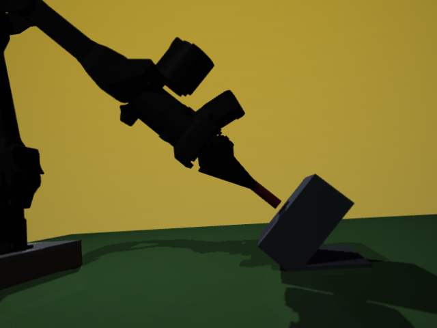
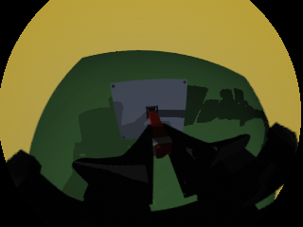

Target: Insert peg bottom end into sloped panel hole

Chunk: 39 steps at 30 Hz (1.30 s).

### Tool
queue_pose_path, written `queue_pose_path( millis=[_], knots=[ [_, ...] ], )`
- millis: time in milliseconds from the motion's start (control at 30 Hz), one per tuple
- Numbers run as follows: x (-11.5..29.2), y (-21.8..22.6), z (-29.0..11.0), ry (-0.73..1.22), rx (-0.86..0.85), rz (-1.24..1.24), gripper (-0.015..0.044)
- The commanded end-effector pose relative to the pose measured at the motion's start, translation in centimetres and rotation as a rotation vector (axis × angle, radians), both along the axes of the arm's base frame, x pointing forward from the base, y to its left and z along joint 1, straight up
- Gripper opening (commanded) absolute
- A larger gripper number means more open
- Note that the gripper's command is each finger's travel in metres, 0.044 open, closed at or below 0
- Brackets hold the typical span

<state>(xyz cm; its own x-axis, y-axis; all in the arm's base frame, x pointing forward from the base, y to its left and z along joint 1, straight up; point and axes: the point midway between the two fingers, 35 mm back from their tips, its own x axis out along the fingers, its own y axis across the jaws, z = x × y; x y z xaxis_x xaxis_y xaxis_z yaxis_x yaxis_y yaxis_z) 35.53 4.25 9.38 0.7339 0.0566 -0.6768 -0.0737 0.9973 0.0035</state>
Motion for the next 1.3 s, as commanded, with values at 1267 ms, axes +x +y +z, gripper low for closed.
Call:
queue_pose_path(
  millis=[1267],
  knots=[
    [1.7, 0.2, -1.4, -0.003, 0.0, 0.001, 0.0]
  ],
)
